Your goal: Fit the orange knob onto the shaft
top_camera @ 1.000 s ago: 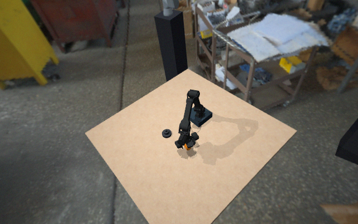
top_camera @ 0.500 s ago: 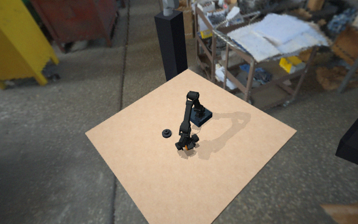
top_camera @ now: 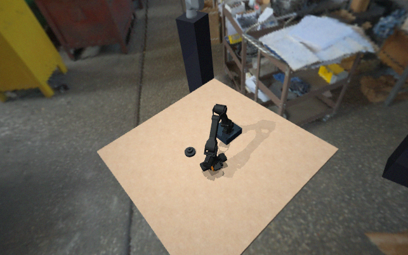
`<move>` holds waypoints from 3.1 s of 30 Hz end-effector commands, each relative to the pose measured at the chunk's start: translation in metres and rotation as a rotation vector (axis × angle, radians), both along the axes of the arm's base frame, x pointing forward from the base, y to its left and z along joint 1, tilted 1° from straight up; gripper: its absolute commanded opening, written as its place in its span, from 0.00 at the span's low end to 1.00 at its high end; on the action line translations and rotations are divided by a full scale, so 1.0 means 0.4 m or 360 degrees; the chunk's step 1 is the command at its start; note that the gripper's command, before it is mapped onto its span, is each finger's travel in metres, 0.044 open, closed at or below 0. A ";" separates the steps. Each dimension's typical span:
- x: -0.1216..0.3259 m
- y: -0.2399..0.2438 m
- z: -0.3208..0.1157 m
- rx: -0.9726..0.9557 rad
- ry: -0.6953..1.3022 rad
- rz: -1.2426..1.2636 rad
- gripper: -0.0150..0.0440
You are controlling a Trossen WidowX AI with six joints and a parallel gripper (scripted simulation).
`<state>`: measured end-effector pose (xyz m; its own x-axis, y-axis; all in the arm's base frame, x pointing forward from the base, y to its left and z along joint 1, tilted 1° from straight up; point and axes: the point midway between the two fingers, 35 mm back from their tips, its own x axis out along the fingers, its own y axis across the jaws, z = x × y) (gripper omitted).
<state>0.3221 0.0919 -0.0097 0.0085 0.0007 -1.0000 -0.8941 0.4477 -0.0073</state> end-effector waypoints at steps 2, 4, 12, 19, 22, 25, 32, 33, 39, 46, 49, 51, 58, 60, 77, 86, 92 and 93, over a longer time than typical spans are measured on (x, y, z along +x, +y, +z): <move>0.000 -0.001 -0.001 -0.0004 -0.0002 0.0006 0.66; 0.000 -0.001 -0.001 -0.0004 -0.0002 0.0006 0.65; 0.000 -0.001 -0.001 -0.0004 -0.0002 0.0006 0.56; -0.002 -0.006 0.005 0.0065 -0.0035 0.0002 0.56; -0.005 -0.012 0.010 0.0146 -0.0074 0.0002 0.56; -0.008 -0.019 0.016 0.0223 -0.0113 0.0002 0.56; -0.015 -0.034 0.025 0.0393 -0.0198 0.0004 0.56; -0.016 -0.036 0.027 0.0417 -0.0210 0.0004 0.56; -0.023 -0.051 0.033 0.0564 -0.0283 0.0006 0.56; -0.032 -0.068 0.038 0.0735 -0.0368 0.0008 0.56; -0.036 -0.076 0.040 0.0809 -0.0404 0.0009 0.56; -0.038 -0.081 0.041 0.0858 -0.0428 0.0009 0.56; -0.047 -0.099 0.042 0.1029 -0.0513 0.0011 0.56; -0.050 -0.104 0.042 0.1078 -0.0537 0.0011 0.56; -0.073 -0.147 0.034 0.1495 -0.0743 0.0016 0.56; -0.079 -0.160 0.032 0.1588 -0.0789 0.0016 0.56; -0.082 -0.161 0.032 0.1586 -0.0782 0.0012 0.65; -0.082 -0.161 0.032 0.1586 -0.0782 0.0012 0.69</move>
